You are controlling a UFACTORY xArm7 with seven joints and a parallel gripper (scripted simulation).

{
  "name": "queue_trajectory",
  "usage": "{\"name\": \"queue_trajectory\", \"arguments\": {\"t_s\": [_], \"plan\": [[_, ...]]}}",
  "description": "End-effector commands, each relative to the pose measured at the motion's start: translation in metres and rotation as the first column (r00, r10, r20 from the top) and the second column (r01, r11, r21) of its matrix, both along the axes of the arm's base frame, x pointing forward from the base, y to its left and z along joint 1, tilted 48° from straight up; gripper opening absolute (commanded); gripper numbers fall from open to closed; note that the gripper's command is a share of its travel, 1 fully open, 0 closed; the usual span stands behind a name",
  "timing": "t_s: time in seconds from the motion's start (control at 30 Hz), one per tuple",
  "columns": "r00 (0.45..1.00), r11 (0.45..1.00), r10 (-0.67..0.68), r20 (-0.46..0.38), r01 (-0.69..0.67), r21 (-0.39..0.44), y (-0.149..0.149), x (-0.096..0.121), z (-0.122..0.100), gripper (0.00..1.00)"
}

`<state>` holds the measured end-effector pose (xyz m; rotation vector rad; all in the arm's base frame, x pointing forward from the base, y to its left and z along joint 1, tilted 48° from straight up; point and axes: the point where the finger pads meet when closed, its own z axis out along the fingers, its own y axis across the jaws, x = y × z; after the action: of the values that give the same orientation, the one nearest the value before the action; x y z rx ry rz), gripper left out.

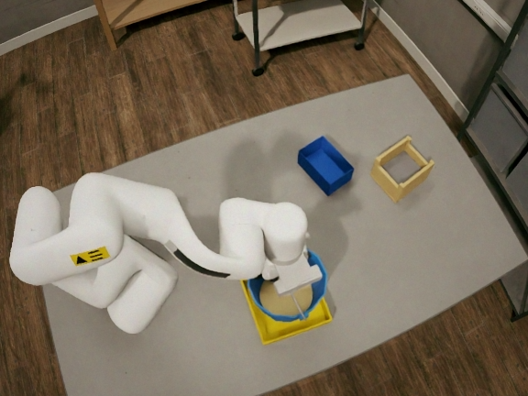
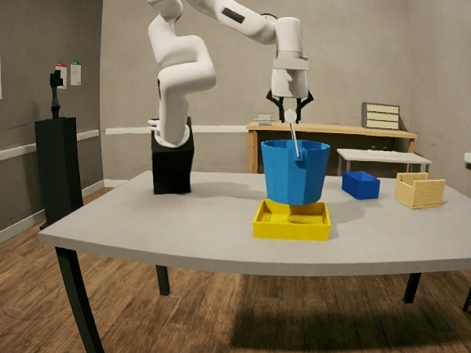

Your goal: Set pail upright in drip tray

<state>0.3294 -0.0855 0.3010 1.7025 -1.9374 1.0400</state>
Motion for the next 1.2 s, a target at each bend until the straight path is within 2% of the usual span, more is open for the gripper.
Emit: {"name": "queue_trajectory", "arguments": {"t_s": [0.0, 1.17], "plan": [[1.000, 1.000, 0.003, 0.003, -0.003, -0.001, 0.001, 0.001, 0.001, 0.00], [1.000, 1.000, 0.003, 0.003, -0.003, -0.001, -0.010, 0.004, -0.009, 0.00]]}}
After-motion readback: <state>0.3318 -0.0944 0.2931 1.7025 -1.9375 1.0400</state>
